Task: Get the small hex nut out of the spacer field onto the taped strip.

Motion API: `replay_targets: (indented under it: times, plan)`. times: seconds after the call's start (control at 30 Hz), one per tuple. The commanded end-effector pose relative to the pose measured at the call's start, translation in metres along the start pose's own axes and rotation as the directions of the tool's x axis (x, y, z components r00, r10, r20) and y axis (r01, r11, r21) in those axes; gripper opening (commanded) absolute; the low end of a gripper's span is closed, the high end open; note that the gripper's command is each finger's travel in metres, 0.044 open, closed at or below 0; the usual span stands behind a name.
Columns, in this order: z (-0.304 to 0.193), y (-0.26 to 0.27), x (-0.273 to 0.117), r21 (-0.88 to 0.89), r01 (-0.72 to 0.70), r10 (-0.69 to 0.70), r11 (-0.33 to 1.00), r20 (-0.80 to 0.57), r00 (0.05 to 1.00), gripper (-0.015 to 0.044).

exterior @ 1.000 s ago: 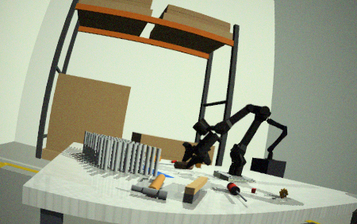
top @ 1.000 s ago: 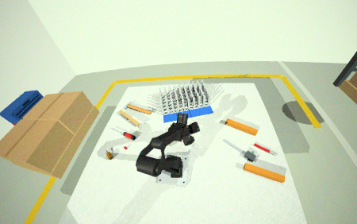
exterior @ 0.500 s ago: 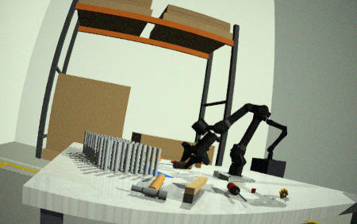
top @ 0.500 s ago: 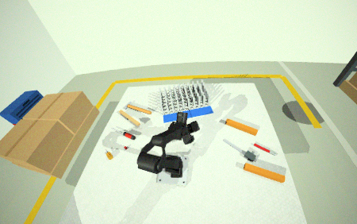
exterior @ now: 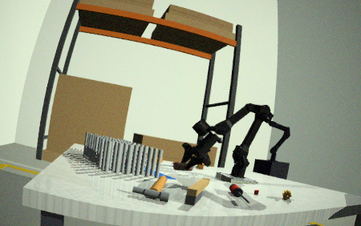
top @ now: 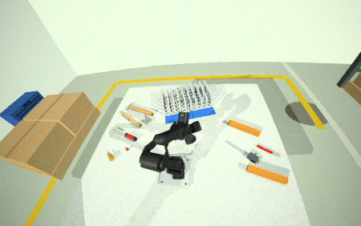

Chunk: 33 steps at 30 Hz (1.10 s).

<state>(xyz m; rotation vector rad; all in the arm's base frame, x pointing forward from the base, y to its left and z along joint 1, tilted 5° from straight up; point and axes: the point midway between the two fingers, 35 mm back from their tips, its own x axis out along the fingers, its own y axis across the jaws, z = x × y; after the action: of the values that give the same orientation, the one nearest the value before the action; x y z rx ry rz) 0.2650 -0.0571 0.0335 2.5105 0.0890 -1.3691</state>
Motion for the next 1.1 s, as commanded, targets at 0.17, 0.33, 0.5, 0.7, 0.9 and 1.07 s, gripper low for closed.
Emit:
replay_targets:
  times: [0.17,0.33,0.5,0.7,0.9,1.07]
  plan:
    - [-0.009,0.003,0.002,0.005,-0.009,0.009,1.0,-0.012,1.0,0.0]
    - [-0.011,0.003,0.003,0.005,-0.009,0.009,1.0,-0.013,1.0,0.0]
    - [-0.013,0.003,0.004,0.005,-0.009,0.009,1.0,-0.013,1.0,0.0]
    - [-0.016,0.003,0.006,0.005,-0.009,0.009,1.0,-0.013,1.0,0.0]
    - [-0.019,0.003,0.008,0.005,-0.009,0.009,1.0,-0.013,1.0,0.0]
    - [-0.022,0.003,0.009,0.005,-0.009,0.009,1.0,-0.014,1.0,0.0]
